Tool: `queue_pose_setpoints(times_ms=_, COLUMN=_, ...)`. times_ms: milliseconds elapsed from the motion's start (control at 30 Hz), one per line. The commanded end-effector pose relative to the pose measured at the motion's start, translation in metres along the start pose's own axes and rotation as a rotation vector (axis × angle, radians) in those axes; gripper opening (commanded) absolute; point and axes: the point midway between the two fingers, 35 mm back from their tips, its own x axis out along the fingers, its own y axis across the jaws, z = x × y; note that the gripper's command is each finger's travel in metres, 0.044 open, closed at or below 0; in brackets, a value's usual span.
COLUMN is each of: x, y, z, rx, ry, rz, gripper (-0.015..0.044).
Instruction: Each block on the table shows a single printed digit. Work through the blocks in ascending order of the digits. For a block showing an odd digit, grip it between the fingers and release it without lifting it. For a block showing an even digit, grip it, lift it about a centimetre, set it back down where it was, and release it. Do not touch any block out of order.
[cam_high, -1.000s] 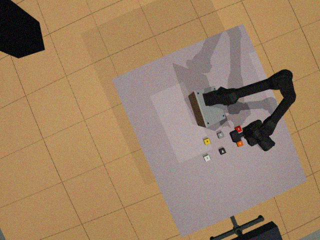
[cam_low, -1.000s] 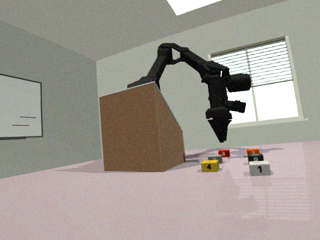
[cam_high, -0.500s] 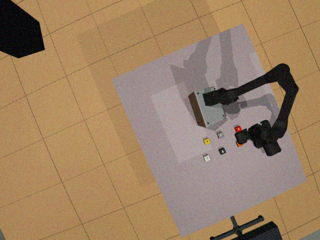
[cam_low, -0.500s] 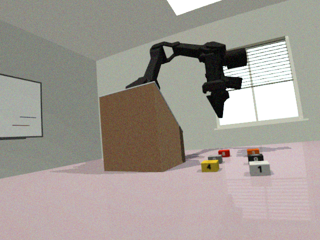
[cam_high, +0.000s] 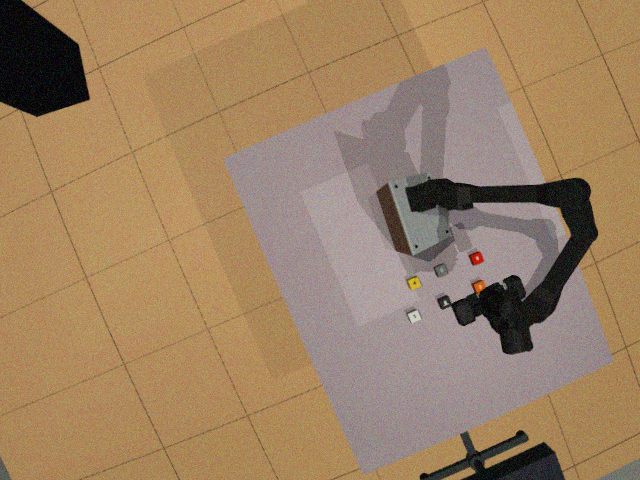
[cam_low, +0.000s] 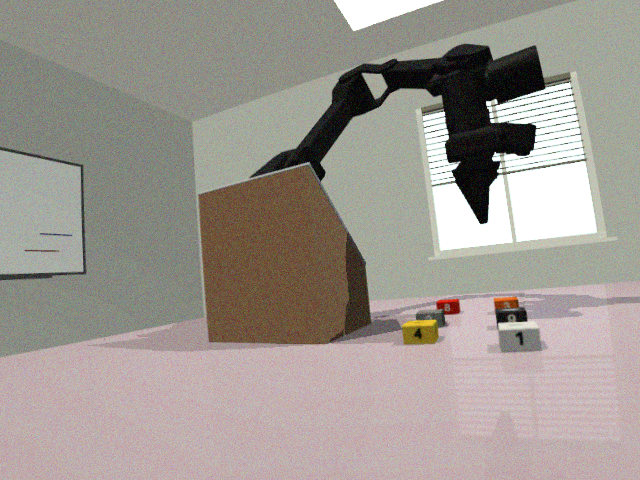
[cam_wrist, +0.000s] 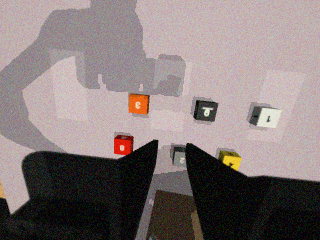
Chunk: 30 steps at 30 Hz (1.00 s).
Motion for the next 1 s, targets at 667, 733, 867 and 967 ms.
queue_pose_setpoints(times_ms=667, x=0.083, y=-0.059, z=0.019, rx=0.008, ry=0.011, rz=0.004, gripper=0.04)
queue_pose_setpoints(times_ms=733, x=0.085, y=-0.059, z=0.019, rx=0.008, ry=0.011, rz=0.004, gripper=0.04)
queue_pose_setpoints(times_ms=867, x=0.091, y=-0.059, z=0.019, rx=0.008, ry=0.011, rz=0.004, gripper=0.04)
queue_pose_setpoints(times_ms=967, x=0.096, y=-0.059, z=0.019, rx=0.008, ry=0.011, rz=0.004, gripper=0.04)
